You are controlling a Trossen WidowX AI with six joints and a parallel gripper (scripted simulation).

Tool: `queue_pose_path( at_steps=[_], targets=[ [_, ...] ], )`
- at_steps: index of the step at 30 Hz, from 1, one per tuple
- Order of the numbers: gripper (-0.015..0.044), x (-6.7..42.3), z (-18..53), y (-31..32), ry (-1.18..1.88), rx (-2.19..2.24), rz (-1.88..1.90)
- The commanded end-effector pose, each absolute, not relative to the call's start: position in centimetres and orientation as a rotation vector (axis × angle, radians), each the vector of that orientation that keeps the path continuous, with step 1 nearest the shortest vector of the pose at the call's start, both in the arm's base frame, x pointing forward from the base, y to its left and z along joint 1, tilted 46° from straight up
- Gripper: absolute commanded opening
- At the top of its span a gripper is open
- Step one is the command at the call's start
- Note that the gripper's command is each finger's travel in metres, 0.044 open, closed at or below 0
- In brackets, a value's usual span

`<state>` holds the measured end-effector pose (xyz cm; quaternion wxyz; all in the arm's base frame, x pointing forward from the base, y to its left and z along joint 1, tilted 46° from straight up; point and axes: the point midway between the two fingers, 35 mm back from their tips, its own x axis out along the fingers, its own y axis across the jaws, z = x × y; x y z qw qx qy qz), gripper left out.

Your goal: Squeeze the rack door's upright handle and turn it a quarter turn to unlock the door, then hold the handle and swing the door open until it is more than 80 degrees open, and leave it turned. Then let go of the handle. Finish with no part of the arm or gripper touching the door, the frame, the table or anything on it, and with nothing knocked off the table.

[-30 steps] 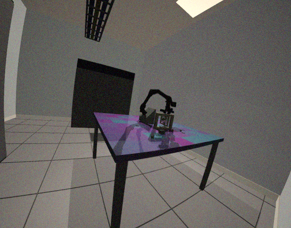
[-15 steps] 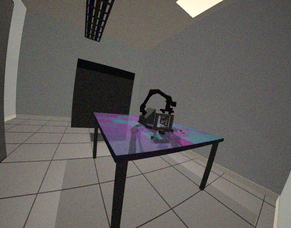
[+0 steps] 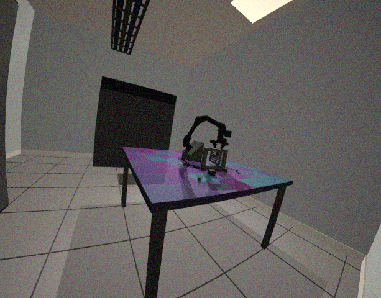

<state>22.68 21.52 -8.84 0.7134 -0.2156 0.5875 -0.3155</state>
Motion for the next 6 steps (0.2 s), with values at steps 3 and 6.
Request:
queue_pose_path(
  at_steps=[3, 6],
  targets=[
    [0.0297, 22.52, -8.23, 22.35, 1.301, -0.470, -0.697],
    [0.0297, 22.46, -7.90, 22.67, 1.301, -0.470, -0.696]
  ],
)
